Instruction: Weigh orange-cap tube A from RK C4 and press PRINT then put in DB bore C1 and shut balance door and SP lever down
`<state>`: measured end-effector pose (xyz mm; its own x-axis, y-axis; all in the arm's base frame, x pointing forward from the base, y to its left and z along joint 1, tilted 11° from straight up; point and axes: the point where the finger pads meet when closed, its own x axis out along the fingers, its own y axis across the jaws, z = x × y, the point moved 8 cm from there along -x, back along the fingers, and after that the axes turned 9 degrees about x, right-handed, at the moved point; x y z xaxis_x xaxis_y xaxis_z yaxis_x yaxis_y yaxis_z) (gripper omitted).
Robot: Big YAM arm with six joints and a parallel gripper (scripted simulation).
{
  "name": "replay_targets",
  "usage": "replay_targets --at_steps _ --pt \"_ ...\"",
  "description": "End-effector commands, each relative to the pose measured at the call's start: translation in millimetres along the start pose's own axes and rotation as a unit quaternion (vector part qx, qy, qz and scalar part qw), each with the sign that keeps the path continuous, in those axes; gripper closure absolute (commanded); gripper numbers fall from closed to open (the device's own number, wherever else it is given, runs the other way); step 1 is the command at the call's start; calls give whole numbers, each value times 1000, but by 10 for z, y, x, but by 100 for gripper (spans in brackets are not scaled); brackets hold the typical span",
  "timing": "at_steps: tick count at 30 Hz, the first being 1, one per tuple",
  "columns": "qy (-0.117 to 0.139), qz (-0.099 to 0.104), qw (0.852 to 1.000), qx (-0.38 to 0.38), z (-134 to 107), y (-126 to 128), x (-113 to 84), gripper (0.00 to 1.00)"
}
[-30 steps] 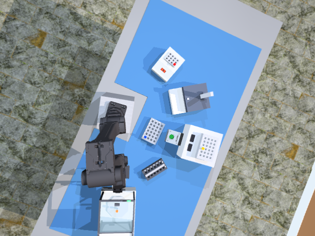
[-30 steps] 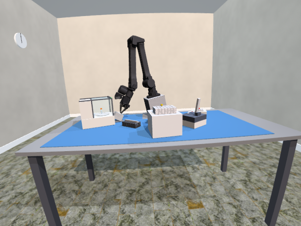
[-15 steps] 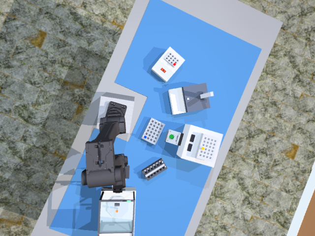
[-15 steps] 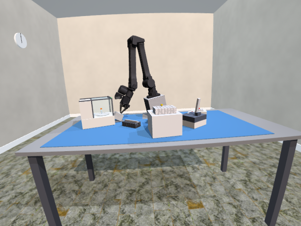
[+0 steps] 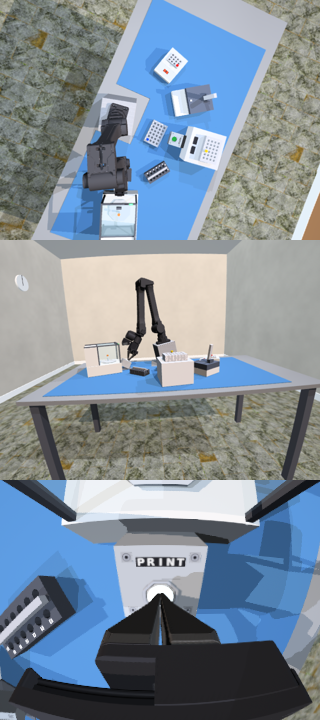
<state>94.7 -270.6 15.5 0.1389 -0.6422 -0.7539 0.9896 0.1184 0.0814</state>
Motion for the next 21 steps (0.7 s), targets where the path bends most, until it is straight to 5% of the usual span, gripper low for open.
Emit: replay_targets --at_steps 1,12,21 --pt "-1 -2 1000 -2 97 1 97 100" --pt "-1 -2 1000 -2 97 1 97 100" --pt "-1 2 1000 -1 40 34 -130 100"
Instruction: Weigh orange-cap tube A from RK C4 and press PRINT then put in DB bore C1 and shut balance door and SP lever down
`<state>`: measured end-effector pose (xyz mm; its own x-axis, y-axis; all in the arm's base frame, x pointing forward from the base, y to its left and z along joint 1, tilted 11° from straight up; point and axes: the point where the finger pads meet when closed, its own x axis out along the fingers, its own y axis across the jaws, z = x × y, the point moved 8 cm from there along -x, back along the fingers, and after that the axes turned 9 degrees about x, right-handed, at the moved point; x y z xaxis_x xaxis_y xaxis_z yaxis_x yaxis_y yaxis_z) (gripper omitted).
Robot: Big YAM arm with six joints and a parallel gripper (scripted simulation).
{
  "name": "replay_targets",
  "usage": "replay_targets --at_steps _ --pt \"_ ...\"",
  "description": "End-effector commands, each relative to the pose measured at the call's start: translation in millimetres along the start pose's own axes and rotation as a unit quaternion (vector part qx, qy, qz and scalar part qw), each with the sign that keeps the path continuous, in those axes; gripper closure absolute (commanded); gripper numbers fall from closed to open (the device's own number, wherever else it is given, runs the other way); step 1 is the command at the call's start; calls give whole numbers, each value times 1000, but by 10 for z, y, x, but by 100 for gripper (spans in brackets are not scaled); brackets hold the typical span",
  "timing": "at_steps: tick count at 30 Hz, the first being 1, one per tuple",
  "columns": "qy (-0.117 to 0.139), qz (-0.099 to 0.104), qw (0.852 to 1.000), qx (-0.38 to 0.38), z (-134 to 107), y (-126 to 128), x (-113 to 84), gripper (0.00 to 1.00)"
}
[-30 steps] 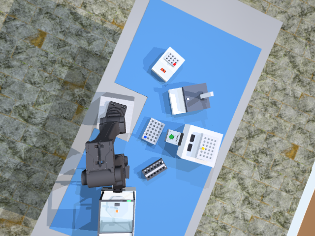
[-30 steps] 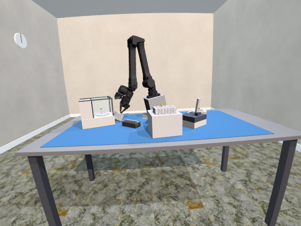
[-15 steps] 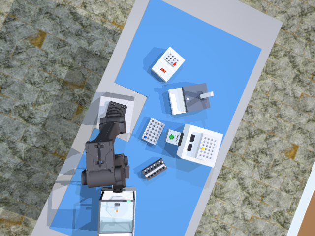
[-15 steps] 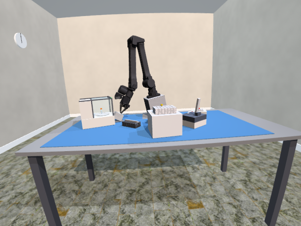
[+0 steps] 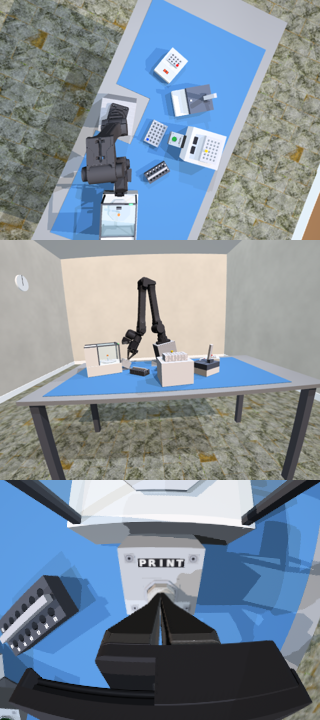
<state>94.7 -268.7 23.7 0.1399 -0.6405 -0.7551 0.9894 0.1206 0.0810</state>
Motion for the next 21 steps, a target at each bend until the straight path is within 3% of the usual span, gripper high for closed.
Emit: replay_targets --at_steps 1,21 --pt "-2 1 1000 2 1 22 -72 100" --pt "-2 1 1000 2 -2 20 -367 100"
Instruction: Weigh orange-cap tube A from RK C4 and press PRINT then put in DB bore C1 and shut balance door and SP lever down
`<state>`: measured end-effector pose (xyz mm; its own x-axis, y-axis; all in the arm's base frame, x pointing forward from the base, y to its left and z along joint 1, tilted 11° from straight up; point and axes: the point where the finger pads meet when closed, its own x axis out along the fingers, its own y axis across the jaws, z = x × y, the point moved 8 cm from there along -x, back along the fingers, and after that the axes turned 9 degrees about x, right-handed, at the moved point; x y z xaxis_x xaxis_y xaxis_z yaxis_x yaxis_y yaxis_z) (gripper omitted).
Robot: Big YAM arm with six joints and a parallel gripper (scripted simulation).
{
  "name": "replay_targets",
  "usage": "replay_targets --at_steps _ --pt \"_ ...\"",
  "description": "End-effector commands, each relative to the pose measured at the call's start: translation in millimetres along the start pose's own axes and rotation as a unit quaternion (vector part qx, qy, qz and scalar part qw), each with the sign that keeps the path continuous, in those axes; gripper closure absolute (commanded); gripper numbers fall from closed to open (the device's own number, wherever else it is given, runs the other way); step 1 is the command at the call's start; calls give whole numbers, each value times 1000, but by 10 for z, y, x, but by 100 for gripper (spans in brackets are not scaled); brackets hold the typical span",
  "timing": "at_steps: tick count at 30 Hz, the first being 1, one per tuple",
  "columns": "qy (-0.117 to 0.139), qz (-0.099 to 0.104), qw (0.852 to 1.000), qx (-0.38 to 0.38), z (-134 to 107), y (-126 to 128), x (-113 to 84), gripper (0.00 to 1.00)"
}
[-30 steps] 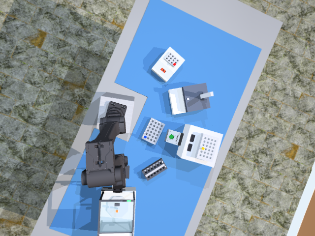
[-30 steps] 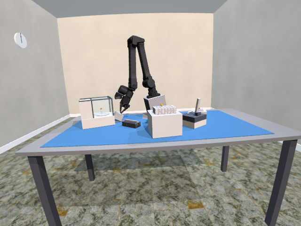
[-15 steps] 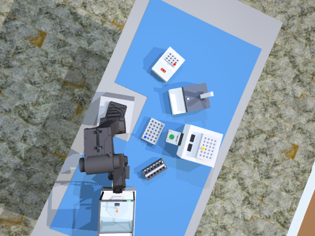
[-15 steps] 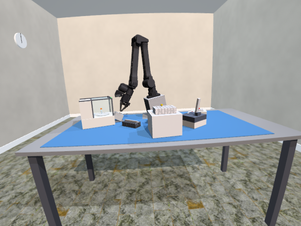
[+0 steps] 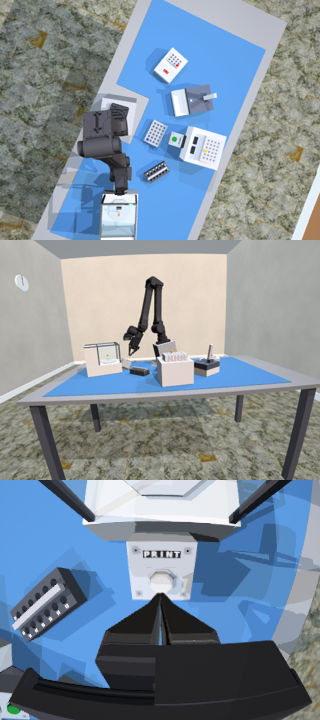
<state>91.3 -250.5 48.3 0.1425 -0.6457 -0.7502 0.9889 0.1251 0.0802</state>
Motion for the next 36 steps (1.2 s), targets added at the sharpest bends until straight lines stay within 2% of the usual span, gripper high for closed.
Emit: replay_targets --at_steps 1,36 --pt "2 0 1000 4 -22 12 -59 100" --pt "2 0 1000 4 -21 15 -552 100"
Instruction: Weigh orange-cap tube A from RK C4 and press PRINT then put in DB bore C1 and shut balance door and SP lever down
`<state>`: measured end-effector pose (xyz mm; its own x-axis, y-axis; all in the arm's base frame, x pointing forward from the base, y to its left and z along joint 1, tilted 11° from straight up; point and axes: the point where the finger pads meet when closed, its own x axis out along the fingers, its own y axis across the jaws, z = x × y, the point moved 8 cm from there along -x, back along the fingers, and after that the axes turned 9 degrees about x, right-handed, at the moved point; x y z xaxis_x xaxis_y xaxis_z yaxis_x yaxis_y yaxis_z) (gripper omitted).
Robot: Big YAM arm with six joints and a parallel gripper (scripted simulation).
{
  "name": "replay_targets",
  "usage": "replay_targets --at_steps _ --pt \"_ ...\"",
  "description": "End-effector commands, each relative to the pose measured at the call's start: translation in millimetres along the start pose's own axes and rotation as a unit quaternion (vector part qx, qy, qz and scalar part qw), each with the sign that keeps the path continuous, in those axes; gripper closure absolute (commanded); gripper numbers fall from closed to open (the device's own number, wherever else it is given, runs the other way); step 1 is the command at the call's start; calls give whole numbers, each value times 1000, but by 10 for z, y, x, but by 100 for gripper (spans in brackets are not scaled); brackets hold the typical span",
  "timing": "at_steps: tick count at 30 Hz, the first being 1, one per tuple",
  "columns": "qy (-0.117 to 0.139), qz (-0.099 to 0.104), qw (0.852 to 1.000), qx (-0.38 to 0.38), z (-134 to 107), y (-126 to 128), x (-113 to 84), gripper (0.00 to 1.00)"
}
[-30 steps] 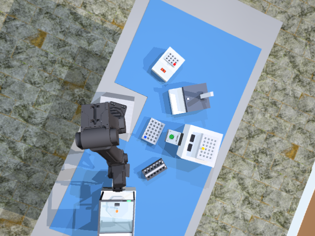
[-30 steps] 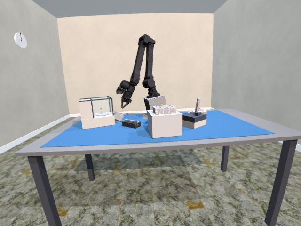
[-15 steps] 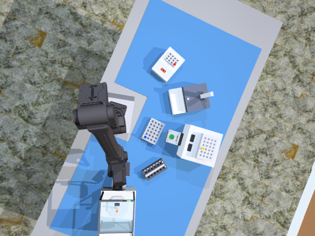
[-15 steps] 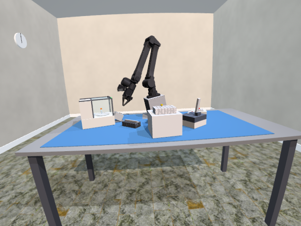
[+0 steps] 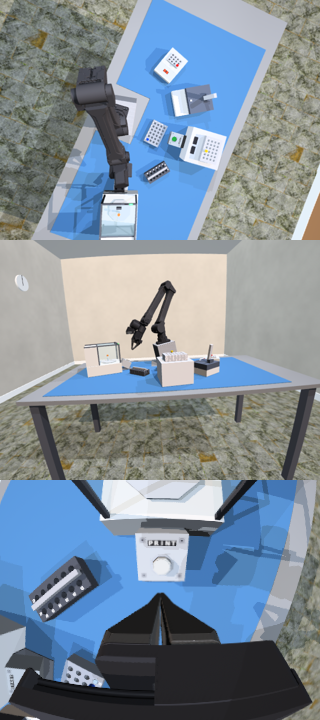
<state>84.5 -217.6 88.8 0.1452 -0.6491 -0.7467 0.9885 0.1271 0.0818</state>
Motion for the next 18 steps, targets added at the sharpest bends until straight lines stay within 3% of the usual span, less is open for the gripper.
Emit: replay_targets --at_steps 1,17,18 --pt "5 -2 1000 5 -34 0 -42 100" --pt "3 -3 1000 7 -50 -14 -53 100" --pt "-8 1 1000 5 78 16 -74 100"
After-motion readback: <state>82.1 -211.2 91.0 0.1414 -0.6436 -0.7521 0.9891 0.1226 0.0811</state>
